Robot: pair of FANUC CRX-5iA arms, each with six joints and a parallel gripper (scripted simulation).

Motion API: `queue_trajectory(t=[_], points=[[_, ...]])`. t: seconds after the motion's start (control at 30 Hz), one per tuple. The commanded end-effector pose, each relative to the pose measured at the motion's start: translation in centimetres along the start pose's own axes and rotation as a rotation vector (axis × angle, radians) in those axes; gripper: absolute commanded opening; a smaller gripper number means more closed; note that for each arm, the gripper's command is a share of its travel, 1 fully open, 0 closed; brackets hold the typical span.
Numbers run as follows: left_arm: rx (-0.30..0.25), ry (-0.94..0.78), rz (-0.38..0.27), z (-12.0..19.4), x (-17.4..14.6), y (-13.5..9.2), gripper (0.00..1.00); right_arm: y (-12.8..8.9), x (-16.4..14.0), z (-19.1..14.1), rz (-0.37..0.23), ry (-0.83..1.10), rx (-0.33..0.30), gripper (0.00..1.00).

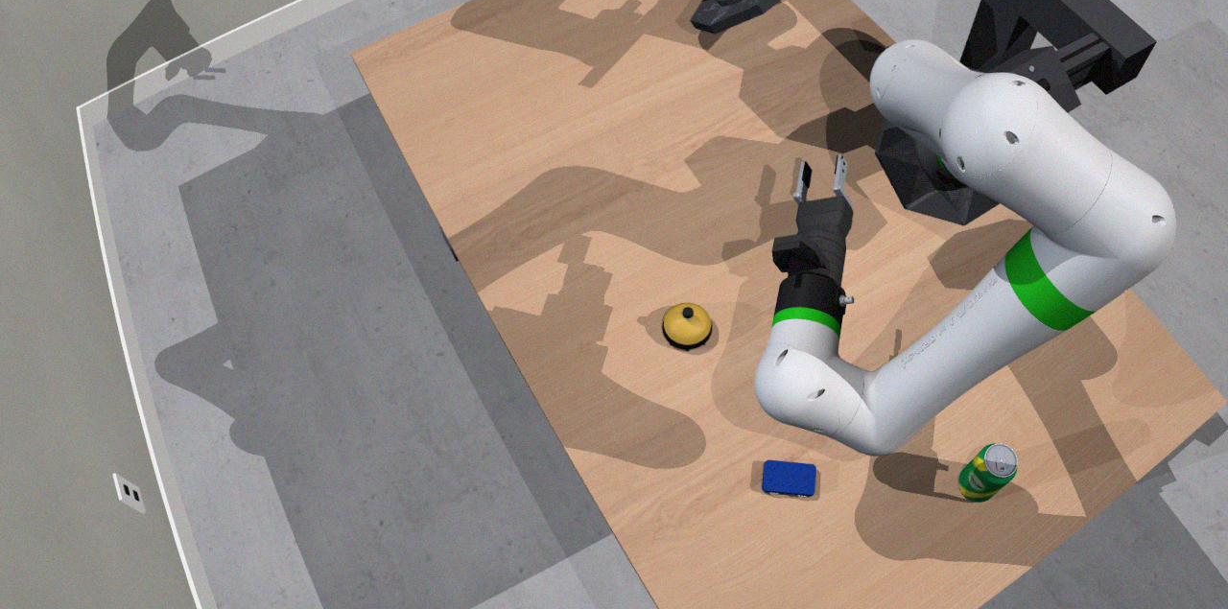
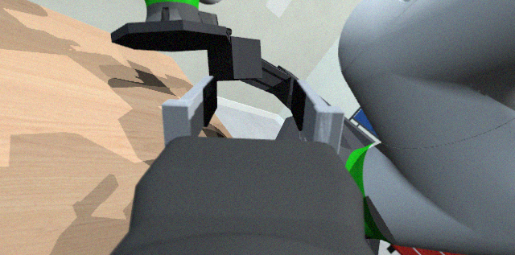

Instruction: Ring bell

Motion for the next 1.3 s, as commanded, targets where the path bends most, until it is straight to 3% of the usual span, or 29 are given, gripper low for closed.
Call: queue_trajectory(t=[0.0, 0.4, 0.5, 0.63, 0.7, 0.77, 1.2, 1.27], points=[[0.0, 0.001, 0.0, 0.0, -0.1, 0.0, 1.0, -2.2, 0.0, -0.7, -0.048, 0.004, 0.05, 1.0], [0.0, 0.001, -0.001, 0.0, -0.1, 0.0, 1.0, -3.3, 0.0, -0.9, -0.079, 0.003, 0.066, 1.0], [0.003, 0.009, -0.028, -0.2, 0.1, 0.2, 1.0, -3.3, 0.0, -0.9, -0.079, 0.003, 0.066, 1.0], [0.017, 0.055, -0.177, -1.2, 1.1, 1.4, 1.0, -3.3, 0.0, -0.9, -0.079, 0.003, 0.066, 1.0], [0.017, 0.055, -0.177, -1.2, 1.1, 1.4, 1.0, -3.3, 0.0, -0.9, -0.079, 0.003, 0.066, 1.0], [0.027, 0.101, -0.307, -2.1, 2.0, 2.1, 1.0, -3.3, 0.0, -0.9, -0.079, 0.003, 0.066, 1.0], [0.045, 0.326, -0.802, -6.8, 4.7, 2.1, 1.0, -3.3, 0.0, -0.9, -0.079, 0.003, 0.066, 1.0], [0.045, 0.326, -0.802, -6.8, 4.7, 2.1, 1.0, -3.3, 0.0, -0.9, -0.079, 0.003, 0.066, 1.0]])
Point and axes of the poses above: on each arm, the point where the finger pads meet when closed, its own y axis out along the fingers, its own z axis across the jaws, x = y × z, the point moved 9 cm from there along -y, back along the fingers, and after that the axes turned 1 degree about y, right-handed, at the moved point
